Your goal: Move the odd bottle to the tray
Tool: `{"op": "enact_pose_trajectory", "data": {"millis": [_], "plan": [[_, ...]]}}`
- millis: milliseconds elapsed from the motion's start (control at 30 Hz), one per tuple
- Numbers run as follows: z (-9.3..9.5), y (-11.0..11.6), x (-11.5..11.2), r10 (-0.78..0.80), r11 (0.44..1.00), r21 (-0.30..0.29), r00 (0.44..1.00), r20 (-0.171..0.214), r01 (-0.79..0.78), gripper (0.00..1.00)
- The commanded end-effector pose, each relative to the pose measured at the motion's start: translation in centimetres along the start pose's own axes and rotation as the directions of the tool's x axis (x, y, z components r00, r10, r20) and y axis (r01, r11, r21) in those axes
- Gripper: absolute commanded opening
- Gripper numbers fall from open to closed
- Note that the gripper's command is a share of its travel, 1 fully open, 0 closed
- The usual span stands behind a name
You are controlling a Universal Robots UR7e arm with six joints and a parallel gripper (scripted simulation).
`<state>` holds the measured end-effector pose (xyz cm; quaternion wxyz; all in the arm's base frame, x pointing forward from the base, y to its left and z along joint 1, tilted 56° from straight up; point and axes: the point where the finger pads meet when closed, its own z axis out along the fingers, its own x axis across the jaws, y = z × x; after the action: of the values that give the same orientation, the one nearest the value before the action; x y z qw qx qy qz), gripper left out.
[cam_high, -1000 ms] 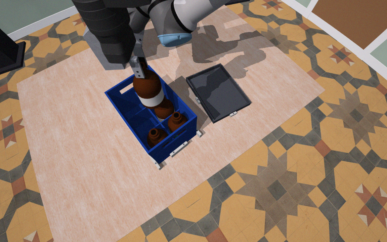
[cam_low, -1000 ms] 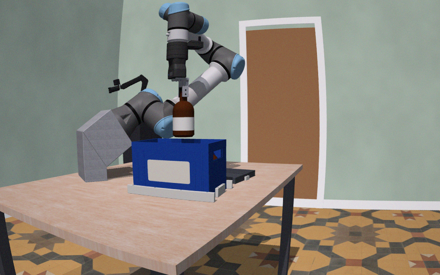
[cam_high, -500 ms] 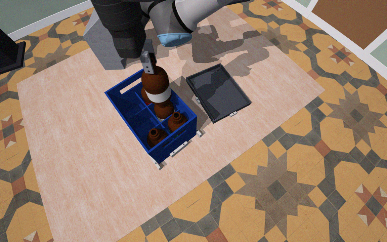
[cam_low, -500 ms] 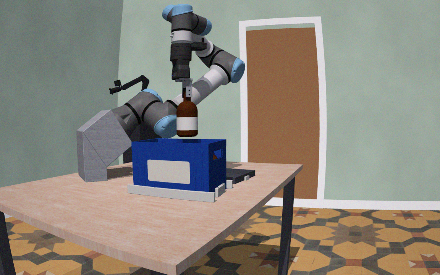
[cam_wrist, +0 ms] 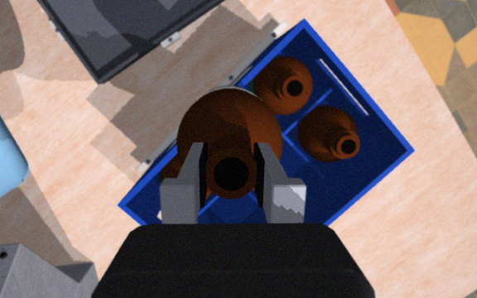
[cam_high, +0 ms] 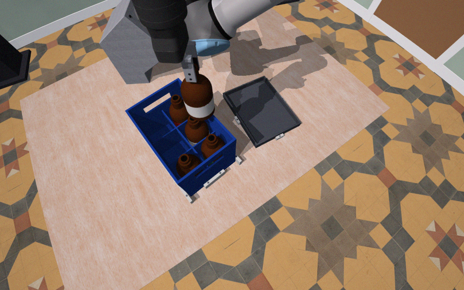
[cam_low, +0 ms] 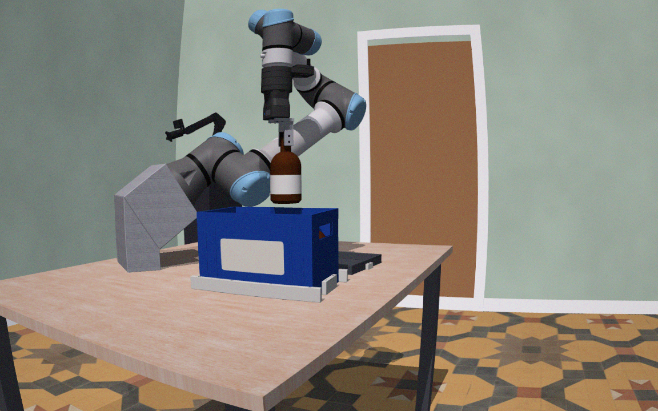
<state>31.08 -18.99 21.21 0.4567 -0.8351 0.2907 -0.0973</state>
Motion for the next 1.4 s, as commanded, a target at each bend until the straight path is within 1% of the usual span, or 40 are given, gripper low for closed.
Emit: {"op": "enact_pose_trajectory", "data": {"millis": [0, 333, 400, 900, 967, 1367], "plan": [[0.0, -0.7, -0.5, 0.0, 1.0, 0.0, 1.0, -0.001, 0.0, 0.0], [0.0, -2.5, -2.0, 0.0, 1.0, 0.0, 1.0, -0.001, 0.0, 0.0], [0.0, -2.5, -2.0, 0.0, 1.0, 0.0, 1.0, -0.001, 0.0, 0.0], [0.0, -5.3, -4.2, 0.0, 1.0, 0.0, 1.0, -0.001, 0.0, 0.0], [0.0, -5.3, -4.2, 0.0, 1.0, 0.0, 1.0, -0.001, 0.0, 0.0], [0.0, -7.6, -5.9, 0.0, 1.0, 0.0, 1.0, -0.001, 0.0, 0.0]]}}
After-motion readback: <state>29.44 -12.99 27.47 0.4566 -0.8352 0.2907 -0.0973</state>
